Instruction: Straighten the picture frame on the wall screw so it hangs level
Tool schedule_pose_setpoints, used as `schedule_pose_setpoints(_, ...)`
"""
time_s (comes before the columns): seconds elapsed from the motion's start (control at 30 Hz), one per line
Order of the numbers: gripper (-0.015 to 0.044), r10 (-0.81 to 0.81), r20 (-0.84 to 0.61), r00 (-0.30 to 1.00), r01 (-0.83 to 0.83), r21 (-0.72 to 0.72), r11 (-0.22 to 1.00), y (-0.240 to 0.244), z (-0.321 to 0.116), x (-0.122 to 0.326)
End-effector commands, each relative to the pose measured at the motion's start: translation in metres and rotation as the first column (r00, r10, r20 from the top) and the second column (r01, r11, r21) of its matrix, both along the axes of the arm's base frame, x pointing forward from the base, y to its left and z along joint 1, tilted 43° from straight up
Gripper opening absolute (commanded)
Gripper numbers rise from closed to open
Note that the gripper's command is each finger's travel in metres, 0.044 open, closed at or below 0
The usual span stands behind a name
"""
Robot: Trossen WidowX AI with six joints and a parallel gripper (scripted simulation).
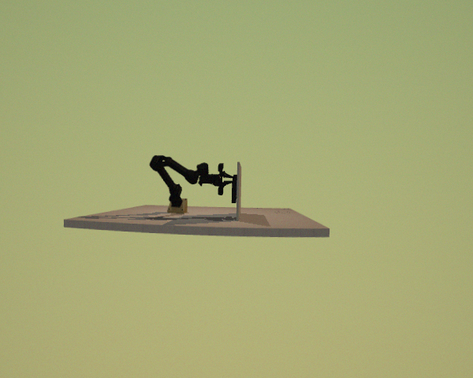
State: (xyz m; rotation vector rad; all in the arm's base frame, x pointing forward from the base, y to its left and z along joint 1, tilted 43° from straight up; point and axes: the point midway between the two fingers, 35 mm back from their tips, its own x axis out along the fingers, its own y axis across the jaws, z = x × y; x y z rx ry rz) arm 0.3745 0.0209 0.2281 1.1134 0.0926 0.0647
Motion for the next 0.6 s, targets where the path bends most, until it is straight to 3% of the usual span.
schedule_pose_setpoints(0.0,0.0,0.007,0.008,1.0,-0.007,0.001,1.0,0.0016,0.0016,0.0001)
schedule_pose_setpoints(0.57,0.0,0.007,0.008,1.0,-0.007,0.001,1.0,0.003,0.0013,-0.0001)
